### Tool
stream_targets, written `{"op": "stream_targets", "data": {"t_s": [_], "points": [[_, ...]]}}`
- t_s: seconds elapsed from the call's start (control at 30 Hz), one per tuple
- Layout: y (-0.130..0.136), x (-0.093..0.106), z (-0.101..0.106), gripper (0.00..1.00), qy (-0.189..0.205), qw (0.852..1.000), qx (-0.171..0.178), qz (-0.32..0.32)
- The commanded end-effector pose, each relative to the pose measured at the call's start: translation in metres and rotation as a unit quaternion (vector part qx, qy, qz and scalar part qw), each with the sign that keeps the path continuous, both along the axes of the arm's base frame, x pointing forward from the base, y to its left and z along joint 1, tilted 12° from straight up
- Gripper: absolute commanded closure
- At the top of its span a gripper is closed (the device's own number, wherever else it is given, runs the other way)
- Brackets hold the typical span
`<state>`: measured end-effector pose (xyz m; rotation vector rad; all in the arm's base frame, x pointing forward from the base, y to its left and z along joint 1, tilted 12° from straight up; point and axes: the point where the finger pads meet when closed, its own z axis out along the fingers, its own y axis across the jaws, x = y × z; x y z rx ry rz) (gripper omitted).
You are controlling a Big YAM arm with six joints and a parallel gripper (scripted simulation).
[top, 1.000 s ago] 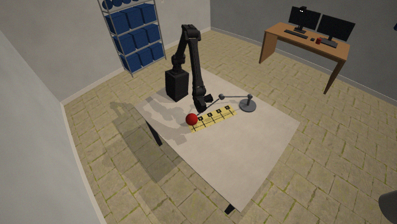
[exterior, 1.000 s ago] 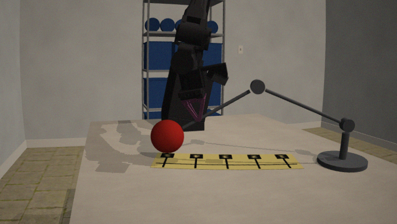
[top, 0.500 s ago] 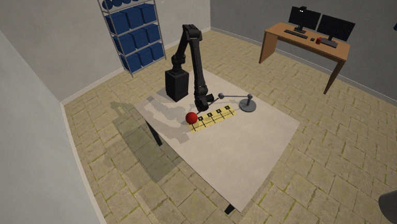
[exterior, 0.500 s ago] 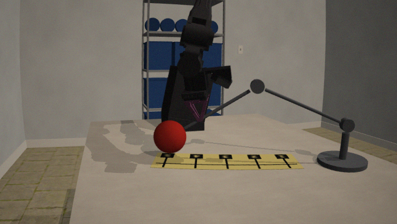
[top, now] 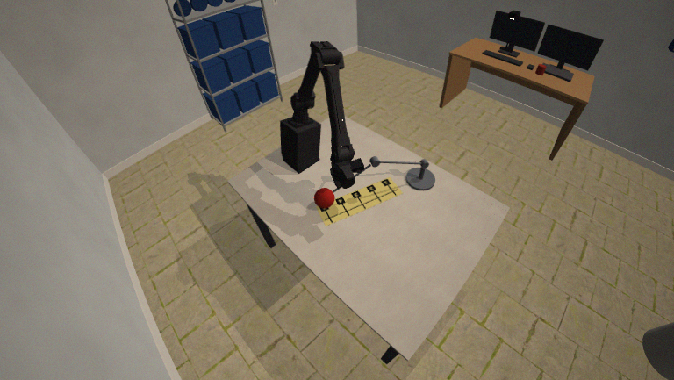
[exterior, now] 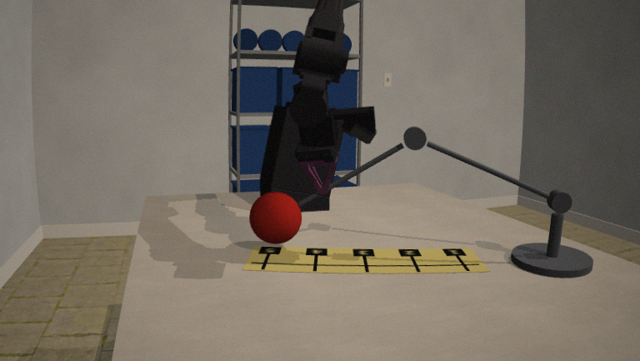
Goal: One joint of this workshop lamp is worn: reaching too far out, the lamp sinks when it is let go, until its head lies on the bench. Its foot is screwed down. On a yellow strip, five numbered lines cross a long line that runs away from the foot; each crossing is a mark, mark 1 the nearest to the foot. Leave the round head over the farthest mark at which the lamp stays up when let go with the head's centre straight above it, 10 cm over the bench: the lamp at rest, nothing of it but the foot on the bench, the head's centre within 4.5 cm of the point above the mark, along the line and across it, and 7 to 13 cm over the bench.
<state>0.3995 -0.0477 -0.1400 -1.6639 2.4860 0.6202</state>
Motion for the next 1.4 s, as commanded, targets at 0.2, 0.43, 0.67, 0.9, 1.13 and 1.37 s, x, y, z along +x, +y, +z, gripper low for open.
{"op": "stream_targets", "data": {"t_s": [0.2, 0.43, 0.67, 0.9, 1.13, 1.37], "points": [[0.0327, 0.0604, 0.0421, 1.0, -0.04, 0.999, 0.021, 0.001], [0.0308, 0.0624, 0.0436, 1.0, -0.035, 0.999, 0.021, 0.002], [0.0307, 0.0635, 0.0447, 1.0, -0.032, 0.999, 0.022, 0.002], [0.0311, 0.0651, 0.0453, 1.0, -0.031, 0.999, 0.023, 0.003], [0.0317, 0.0664, 0.0458, 1.0, -0.03, 0.999, 0.024, 0.005], [0.032, 0.0677, 0.0462, 1.0, -0.03, 0.999, 0.025, 0.006]]}}
